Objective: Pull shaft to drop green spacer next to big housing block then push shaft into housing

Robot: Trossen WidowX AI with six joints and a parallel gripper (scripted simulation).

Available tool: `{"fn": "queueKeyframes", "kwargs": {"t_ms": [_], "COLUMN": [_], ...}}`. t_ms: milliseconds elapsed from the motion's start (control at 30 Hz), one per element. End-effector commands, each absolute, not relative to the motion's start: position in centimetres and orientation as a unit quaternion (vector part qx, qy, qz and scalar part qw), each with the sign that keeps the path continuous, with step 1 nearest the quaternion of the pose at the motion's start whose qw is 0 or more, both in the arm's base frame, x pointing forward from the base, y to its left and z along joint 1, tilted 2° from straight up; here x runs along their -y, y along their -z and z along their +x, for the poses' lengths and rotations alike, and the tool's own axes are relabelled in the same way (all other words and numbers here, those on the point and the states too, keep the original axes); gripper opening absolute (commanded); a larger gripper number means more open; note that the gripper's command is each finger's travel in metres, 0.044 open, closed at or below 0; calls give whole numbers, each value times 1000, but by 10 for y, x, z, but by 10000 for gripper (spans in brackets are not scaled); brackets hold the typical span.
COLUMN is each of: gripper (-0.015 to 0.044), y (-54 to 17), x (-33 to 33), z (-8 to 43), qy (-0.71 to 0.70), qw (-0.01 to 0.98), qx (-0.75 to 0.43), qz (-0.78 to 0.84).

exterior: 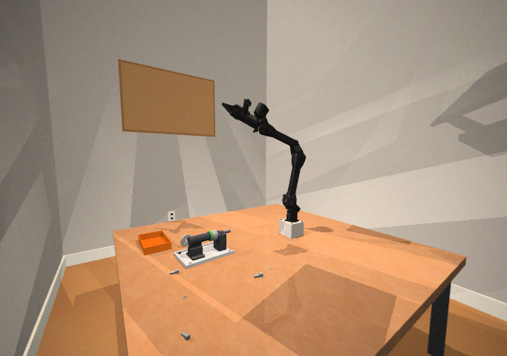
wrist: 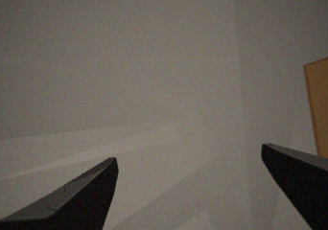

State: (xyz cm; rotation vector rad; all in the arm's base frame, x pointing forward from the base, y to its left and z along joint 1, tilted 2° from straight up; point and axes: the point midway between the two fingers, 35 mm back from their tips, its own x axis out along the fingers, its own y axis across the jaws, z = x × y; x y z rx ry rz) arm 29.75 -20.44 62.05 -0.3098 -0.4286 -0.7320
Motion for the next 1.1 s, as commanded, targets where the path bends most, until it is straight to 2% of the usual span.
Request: {"fn": "queueKeyframes", "kwargs": {"t_ms": [0, 200, 400, 667, 867, 1067], "gripper": [440, 440, 440, 440, 440, 440], "y": [-582, -508, -459, -330, -231, -144], "x": [215, 228, 232, 221, 199, 168], "z": [333, 379, 402, 442, 447, 428], "qy": [338, 316, 297, 228, 170, 113], "qw": [920, 939, 944, 937, 898, 830], "qx": [139, 16, -62, -254, -403, -546], "qz": [-144, -133, -126, -80, -42, -5]}}
